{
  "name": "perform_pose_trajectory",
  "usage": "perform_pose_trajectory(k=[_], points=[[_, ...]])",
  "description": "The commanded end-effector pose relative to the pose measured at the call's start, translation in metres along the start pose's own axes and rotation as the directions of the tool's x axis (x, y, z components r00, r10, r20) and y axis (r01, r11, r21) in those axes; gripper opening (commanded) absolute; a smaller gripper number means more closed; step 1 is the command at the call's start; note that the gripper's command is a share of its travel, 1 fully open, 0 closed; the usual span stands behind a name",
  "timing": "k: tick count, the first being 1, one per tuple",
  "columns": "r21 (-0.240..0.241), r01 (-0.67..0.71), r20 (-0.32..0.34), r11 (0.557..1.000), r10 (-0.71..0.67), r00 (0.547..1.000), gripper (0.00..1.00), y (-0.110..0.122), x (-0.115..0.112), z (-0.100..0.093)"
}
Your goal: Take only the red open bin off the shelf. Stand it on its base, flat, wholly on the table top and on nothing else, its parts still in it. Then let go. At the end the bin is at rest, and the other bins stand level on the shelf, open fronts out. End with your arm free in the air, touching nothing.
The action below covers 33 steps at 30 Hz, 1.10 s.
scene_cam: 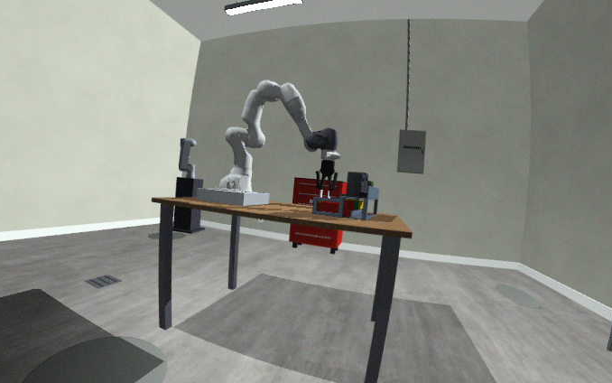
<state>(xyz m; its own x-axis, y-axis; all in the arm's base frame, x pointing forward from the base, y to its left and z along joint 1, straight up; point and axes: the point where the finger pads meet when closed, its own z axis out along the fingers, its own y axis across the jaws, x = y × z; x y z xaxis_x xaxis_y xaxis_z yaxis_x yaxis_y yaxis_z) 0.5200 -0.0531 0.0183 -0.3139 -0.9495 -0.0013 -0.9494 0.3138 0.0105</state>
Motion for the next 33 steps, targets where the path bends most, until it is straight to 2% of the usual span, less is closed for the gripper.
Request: perform_pose_trajectory(k=[1,33], points=[[0.005,-0.005,0.002,1.000,0.005,1.000,0.28,-0.0021,-0.0015,0.0005],[0.005,-0.005,0.002,1.000,0.005,1.000,0.28,-0.0021,-0.0016,-0.0029]])
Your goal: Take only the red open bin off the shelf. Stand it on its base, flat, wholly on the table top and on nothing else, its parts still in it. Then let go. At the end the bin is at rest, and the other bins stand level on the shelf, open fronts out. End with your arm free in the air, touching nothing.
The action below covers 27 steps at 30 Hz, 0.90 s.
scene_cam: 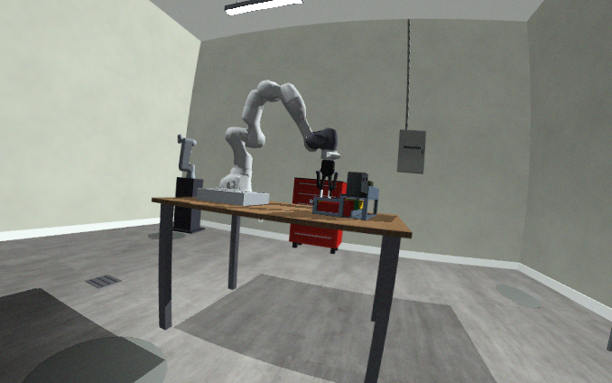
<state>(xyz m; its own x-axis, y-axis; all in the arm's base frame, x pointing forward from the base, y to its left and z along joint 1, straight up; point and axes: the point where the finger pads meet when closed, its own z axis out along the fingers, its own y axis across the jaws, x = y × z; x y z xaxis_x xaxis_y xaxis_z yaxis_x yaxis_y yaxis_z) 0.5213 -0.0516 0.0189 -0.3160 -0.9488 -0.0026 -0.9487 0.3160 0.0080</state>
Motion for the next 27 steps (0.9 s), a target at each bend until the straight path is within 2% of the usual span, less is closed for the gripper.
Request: perform_pose_trajectory(k=[1,27], points=[[0.003,-0.003,0.000,1.000,0.003,1.000,0.28,-0.0013,0.0002,-0.0023],[0.003,-0.003,0.000,1.000,0.003,1.000,0.28,-0.0011,0.0012,-0.0031]])
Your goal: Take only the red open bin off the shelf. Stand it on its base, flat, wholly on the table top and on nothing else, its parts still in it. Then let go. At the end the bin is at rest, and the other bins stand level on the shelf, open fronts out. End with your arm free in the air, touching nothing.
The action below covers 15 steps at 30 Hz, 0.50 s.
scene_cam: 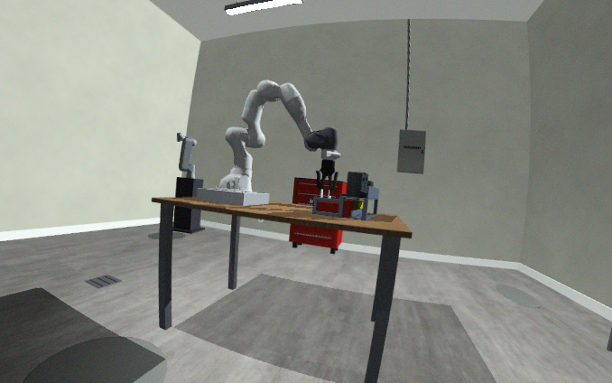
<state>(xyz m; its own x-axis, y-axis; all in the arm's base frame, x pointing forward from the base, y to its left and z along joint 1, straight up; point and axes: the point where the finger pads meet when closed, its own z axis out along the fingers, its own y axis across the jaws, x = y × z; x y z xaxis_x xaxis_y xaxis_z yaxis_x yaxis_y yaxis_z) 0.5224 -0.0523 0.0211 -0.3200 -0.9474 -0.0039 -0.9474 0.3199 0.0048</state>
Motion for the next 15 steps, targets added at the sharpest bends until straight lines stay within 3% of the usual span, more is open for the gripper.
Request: perform_pose_trajectory(k=[1,15], points=[[-0.001,0.001,-0.001,1.000,-0.001,1.000,0.28,0.0001,0.0009,-0.0009],[-0.001,0.001,-0.001,1.000,-0.001,1.000,0.28,0.0009,0.0014,-0.0010]])
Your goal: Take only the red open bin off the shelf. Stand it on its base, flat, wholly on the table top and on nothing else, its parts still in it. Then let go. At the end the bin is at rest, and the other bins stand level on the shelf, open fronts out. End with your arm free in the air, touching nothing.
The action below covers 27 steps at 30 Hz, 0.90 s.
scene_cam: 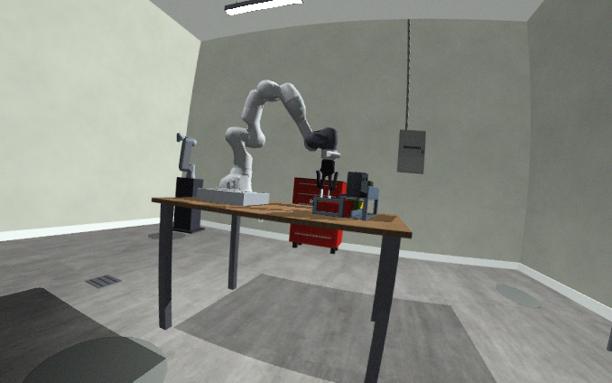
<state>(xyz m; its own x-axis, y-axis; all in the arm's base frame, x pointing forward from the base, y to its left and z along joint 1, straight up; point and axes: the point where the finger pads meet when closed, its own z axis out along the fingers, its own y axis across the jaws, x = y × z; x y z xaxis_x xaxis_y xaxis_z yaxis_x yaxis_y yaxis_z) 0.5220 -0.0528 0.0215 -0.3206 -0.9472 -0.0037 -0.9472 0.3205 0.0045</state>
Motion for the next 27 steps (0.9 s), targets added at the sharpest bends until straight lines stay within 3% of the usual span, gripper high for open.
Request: perform_pose_trajectory(k=[1,20,21,27], points=[[-0.001,0.002,-0.001,1.000,-0.002,1.000,0.28,0.0007,0.0008,-0.0005],[-0.001,0.002,-0.001,1.000,-0.002,1.000,0.28,0.0013,0.0010,-0.0003],[-0.001,0.000,0.000,1.000,0.000,1.000,0.00,0.0009,0.0003,0.0002],[-0.001,0.000,0.000,1.000,0.000,1.000,0.00,0.0009,0.0003,0.0002]])
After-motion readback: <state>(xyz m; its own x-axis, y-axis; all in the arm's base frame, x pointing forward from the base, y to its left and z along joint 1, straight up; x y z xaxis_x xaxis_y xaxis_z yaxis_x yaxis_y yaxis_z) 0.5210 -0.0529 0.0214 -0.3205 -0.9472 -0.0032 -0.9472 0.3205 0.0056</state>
